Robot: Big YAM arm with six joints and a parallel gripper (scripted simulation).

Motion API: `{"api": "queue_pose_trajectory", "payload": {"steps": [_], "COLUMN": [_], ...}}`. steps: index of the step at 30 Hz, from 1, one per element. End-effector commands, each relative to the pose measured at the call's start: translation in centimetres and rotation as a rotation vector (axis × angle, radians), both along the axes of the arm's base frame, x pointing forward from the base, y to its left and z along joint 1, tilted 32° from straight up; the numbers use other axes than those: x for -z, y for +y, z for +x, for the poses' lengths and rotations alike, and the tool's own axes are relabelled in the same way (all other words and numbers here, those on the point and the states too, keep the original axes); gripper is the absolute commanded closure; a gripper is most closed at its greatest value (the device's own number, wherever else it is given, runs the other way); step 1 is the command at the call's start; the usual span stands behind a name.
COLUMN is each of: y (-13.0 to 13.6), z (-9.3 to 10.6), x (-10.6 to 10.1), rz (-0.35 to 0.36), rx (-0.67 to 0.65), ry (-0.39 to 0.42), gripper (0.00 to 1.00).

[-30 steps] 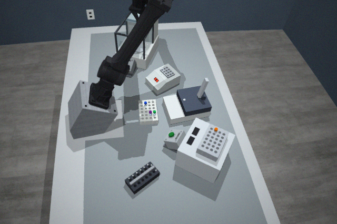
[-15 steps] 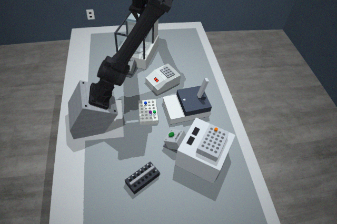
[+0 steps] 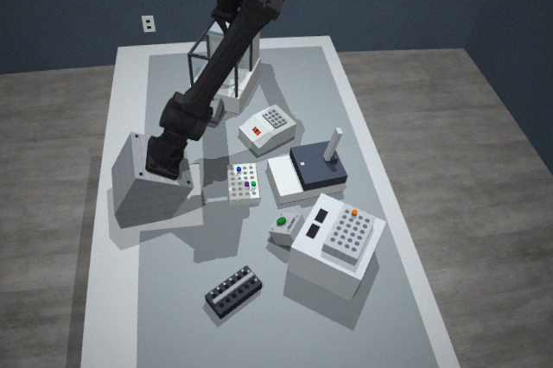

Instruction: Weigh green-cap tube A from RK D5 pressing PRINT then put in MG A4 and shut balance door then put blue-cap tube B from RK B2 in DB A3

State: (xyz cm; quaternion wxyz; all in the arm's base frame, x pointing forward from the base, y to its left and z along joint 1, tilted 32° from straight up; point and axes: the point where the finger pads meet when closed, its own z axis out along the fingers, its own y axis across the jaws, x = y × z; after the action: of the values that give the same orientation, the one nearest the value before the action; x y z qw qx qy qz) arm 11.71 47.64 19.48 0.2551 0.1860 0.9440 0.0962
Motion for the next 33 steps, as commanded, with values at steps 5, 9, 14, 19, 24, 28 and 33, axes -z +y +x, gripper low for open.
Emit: {"api": "queue_pose_trajectory", "payload": {"steps": [5,9,14,19,24,28,33], "y": [2.3,2.3,0.9,0.9,0.9,0.9,0.9], "z": [1.0,1.0,0.0,0.0,0.0,0.0,0.0], "x": [-1.6,-1.6,-1.2,-1.2,-1.2,-1.2,-1.2], "rz": [0.050,0.050,0.037,0.037,0.037,0.037,0.037], "rx": [0.004,0.004,-0.003,-0.003,-0.003,-0.003,-0.003], "ry": [-0.004,-0.004,-0.002,-0.002,-0.002,-0.002,-0.002], "gripper": [0.94,0.94,0.70,0.70,0.70,0.70,0.70]}}
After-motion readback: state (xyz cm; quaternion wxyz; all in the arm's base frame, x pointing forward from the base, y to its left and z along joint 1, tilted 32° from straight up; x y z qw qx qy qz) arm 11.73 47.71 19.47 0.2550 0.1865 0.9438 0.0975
